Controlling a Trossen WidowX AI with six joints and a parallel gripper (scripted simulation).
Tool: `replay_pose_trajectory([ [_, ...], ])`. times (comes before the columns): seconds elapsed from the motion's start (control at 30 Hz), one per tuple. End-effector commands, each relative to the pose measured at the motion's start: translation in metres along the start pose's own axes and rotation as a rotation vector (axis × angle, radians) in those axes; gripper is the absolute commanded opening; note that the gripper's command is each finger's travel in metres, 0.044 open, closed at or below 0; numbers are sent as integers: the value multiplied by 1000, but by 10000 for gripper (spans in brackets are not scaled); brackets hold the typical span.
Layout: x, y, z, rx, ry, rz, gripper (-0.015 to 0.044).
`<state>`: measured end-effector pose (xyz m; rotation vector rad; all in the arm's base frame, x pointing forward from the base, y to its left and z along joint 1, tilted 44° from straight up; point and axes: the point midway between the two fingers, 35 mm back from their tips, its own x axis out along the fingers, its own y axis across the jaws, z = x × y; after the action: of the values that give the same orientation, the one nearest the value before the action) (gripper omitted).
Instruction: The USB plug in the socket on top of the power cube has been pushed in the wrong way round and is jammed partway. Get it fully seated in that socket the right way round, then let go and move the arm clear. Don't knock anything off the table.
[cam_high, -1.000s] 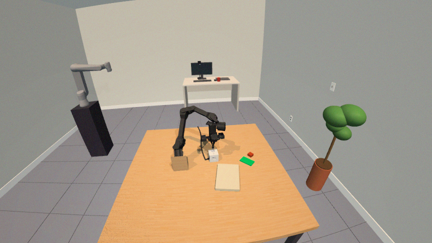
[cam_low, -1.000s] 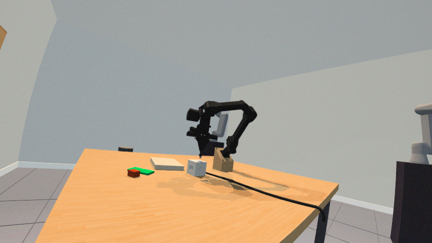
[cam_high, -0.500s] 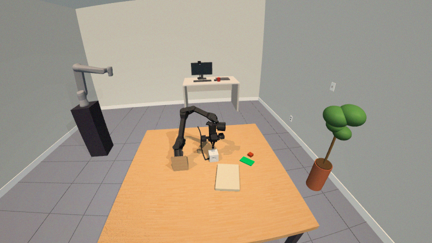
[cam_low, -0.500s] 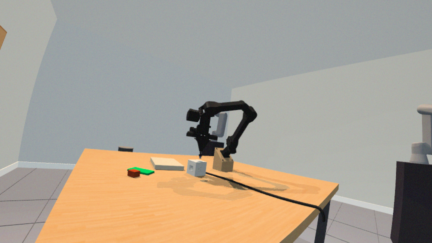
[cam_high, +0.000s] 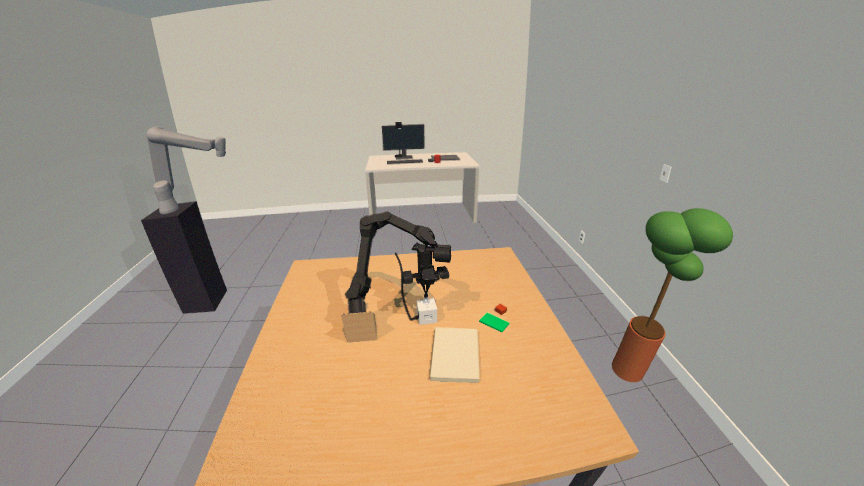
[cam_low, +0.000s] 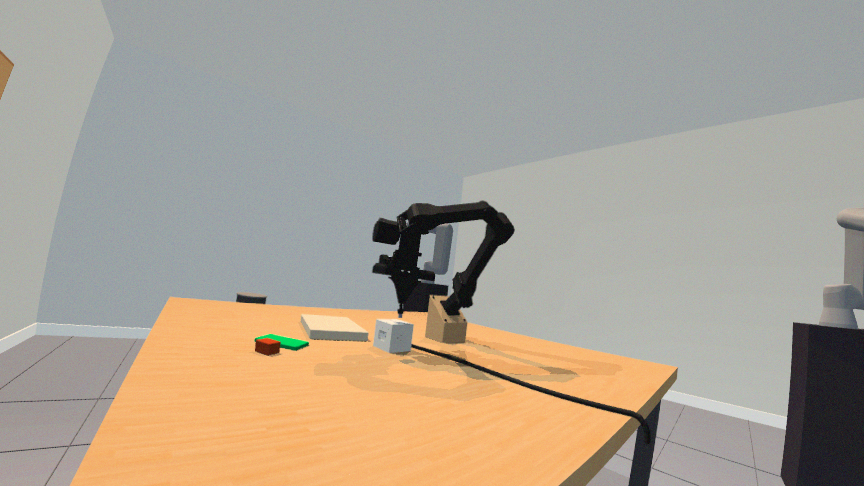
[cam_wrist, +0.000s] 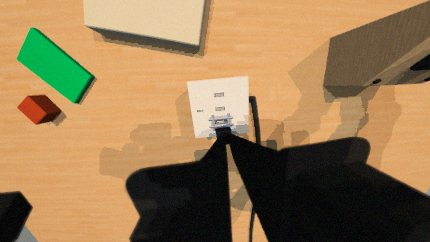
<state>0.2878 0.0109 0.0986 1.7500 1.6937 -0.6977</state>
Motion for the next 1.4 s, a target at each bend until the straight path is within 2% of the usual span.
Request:
replay_pose_trajectory([
  [0.0, 1, -1, 1, 7, -3, -4, 0],
  [1.37, 6, -1, 3, 31, -9, -4, 0],
])
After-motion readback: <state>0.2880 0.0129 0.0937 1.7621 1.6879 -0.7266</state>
